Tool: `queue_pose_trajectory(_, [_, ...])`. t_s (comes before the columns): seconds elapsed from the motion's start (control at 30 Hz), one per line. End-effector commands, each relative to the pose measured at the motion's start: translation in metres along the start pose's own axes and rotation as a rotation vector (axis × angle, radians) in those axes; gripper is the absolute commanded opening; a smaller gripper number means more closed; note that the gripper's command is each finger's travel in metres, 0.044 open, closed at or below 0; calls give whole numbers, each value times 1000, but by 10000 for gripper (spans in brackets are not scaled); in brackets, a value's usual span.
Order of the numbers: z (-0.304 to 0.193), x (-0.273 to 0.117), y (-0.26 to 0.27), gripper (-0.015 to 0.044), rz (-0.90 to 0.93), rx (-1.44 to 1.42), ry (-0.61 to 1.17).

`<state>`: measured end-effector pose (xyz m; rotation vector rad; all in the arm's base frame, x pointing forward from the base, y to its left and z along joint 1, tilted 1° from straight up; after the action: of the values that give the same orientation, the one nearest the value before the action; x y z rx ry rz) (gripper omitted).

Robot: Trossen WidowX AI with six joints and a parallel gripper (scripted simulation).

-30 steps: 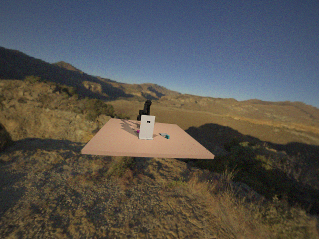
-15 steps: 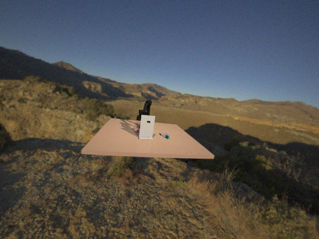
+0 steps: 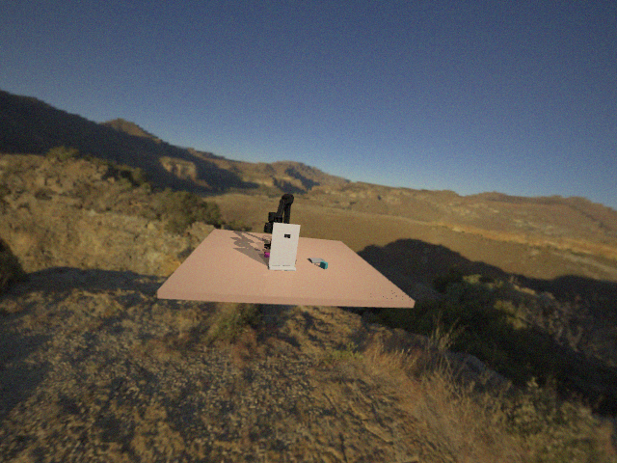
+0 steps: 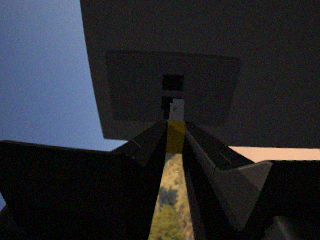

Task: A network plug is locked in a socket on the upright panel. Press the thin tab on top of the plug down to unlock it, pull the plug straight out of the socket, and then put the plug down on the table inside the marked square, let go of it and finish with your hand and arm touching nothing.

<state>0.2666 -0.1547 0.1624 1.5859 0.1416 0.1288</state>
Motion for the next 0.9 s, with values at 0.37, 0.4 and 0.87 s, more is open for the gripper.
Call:
queue_pose_trajectory(0.37, [-6, -7, 29, 0, 0, -3, 3])
queue_pose_trajectory(0.4, [-6, -8, 31, 0, 0, -3, 3])
queue_pose_trajectory(0.87, [-16, -18, 57, 0, -1, -2, 6])
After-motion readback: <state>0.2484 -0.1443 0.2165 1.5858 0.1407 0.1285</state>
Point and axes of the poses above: the point midway between the two fingers, 35 mm back from their tips, its own x axis out along the fingers, its own y axis across the jaws, z = x × y, the point moved 6 cm from there along -x, back along the fingers, and after that the axes turned 3 degrees about x, right-handed, at the moved point
